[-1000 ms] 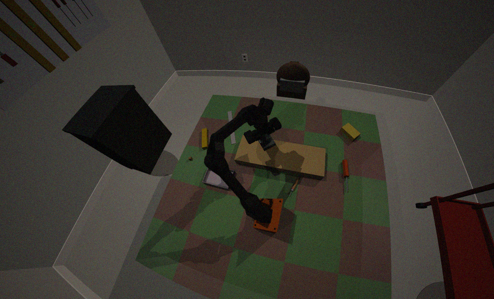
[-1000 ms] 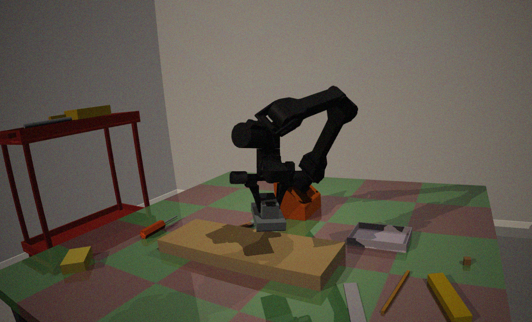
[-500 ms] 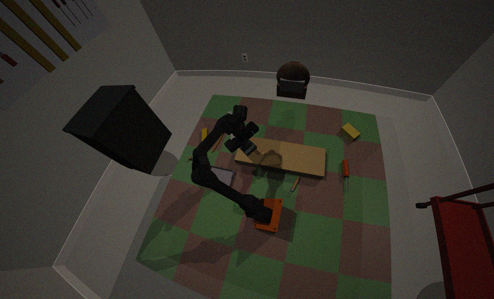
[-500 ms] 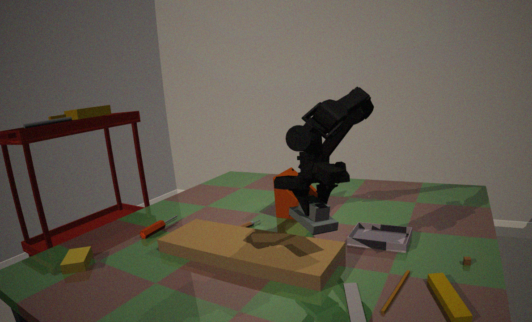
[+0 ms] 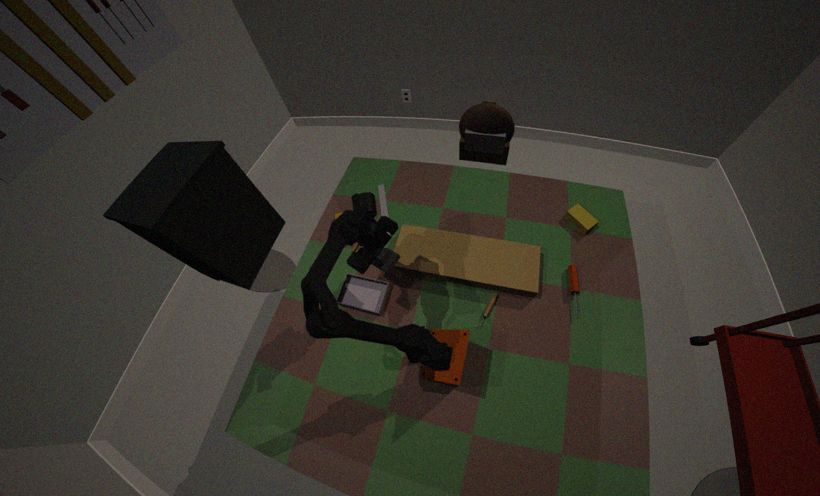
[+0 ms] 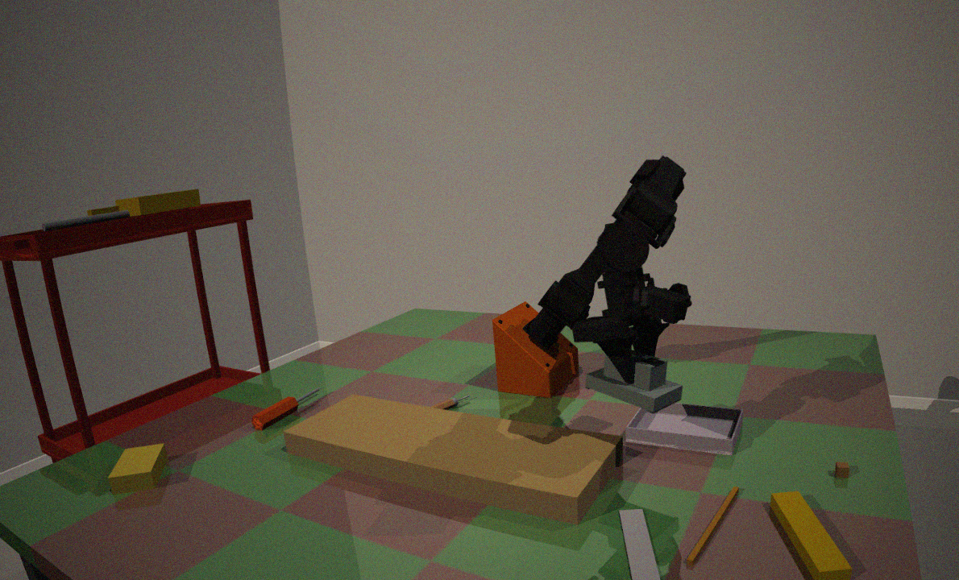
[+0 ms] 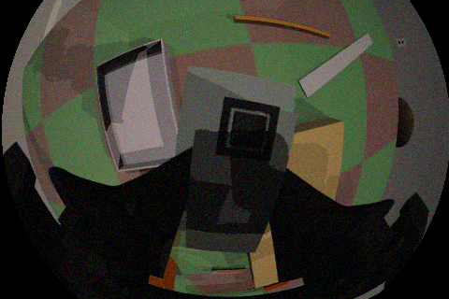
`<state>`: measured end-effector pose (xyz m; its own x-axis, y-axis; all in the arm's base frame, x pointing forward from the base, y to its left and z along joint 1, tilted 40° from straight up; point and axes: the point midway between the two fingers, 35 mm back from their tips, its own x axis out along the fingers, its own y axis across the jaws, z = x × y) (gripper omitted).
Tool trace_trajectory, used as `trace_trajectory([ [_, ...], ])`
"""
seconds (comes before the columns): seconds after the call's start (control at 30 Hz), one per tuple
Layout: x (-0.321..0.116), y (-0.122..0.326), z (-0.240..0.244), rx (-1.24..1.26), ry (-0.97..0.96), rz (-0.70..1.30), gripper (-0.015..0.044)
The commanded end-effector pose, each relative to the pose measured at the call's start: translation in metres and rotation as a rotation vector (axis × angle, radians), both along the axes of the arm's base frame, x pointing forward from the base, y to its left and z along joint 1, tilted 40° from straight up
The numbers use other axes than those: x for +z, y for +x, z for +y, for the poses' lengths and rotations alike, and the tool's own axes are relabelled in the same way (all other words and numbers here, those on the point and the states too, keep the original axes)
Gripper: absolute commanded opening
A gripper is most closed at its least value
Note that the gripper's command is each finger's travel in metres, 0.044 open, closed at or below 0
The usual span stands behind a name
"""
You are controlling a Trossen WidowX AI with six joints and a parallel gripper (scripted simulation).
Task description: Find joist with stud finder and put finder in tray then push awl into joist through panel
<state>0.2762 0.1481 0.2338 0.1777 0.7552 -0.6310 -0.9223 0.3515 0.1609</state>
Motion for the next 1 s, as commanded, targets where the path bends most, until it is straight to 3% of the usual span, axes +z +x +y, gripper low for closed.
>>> trace_trajectory([
  [0.0, 0.011, -0.023, 0.014, 0.064, 0.018, -0.056, 0.0],
  [0.5, 0.034, -0.105, 0.046, 0.283, 0.085, -0.198, 0.0],
  [0.97, 0.021, -0.102, 0.056, 0.288, 0.081, -0.198, 0.0],
])
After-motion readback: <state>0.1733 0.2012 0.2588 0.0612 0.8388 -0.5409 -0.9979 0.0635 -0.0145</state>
